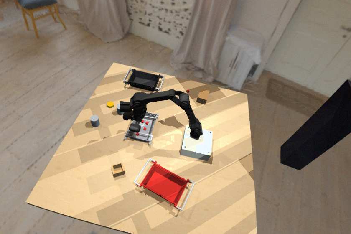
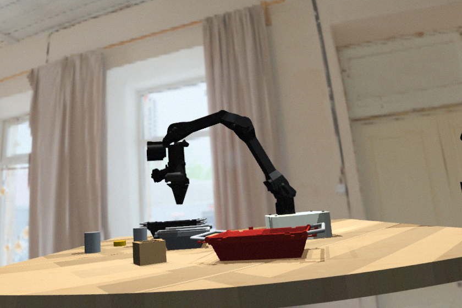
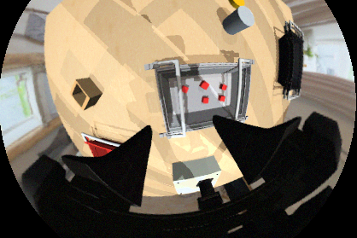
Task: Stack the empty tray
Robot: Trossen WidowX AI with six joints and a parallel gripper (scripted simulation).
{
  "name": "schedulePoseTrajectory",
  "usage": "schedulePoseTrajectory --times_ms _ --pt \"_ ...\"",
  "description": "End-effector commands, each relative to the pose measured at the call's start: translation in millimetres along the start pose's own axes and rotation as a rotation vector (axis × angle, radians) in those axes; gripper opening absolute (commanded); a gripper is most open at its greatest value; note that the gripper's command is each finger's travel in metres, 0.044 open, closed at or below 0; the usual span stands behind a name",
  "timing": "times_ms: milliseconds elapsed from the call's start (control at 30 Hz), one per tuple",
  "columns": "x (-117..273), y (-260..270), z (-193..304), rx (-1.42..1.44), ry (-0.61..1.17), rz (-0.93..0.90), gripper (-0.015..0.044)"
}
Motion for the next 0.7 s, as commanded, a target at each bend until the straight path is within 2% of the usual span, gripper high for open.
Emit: schedulePoseTrajectory --times_ms 0,133,167,400,667 --pt "57 -2 6 0.000 -0.023 -0.007 0.0440" --pt "87 -5 14 0.000 -0.025 -0.008 0.0440" --pt "57 1 6 -0.002 -0.018 -0.006 0.0440" --pt "26 90 64 -0.092 -0.013 -0.017 0.0440" --pt "-14 164 172 -0.207 -0.001 -0.025 0.0440"
Point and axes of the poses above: the point midway between the two fingers, 35 mm back from their tips, its own x axis back along the fingers, its own y axis across the jaws, z = x × y, the point moved 10 cm from there along x, back along the fingers, and after that the axes turned 6 degrees about -x, right-handed, at the moved point
